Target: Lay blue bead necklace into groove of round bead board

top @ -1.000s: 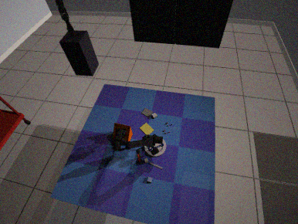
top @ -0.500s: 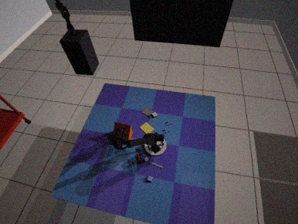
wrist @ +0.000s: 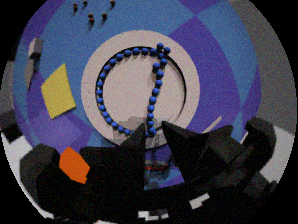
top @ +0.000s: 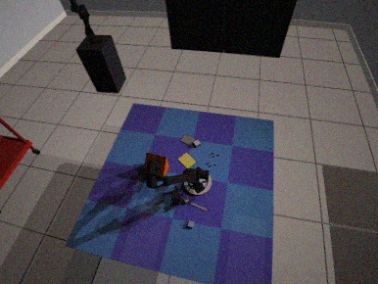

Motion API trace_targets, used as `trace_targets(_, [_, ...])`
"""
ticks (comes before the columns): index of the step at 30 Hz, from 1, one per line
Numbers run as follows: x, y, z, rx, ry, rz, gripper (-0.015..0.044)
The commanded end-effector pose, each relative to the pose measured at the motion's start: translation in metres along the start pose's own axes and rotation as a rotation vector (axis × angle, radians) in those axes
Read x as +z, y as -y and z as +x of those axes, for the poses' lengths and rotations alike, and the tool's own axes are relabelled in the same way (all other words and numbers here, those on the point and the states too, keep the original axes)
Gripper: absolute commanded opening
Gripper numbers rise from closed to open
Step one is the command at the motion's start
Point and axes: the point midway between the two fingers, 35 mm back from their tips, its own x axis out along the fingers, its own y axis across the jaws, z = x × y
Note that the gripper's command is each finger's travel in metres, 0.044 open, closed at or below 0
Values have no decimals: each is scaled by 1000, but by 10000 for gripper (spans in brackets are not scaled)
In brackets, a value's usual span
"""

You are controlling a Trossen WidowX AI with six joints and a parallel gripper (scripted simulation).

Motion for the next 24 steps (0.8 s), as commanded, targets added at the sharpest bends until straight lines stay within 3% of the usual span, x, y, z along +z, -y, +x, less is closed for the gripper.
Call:
trace_targets(1, [-1, -2, 9, 2, -9, -12, 120])
trace_targets(8, [-1, -3, 11, 3, -9, -13, 120])
trace_targets(13, [0, -2, 9, 3, -4, -6, 0])
trace_targets(24, [0, -2, 9, 3, -4, -6, 0])
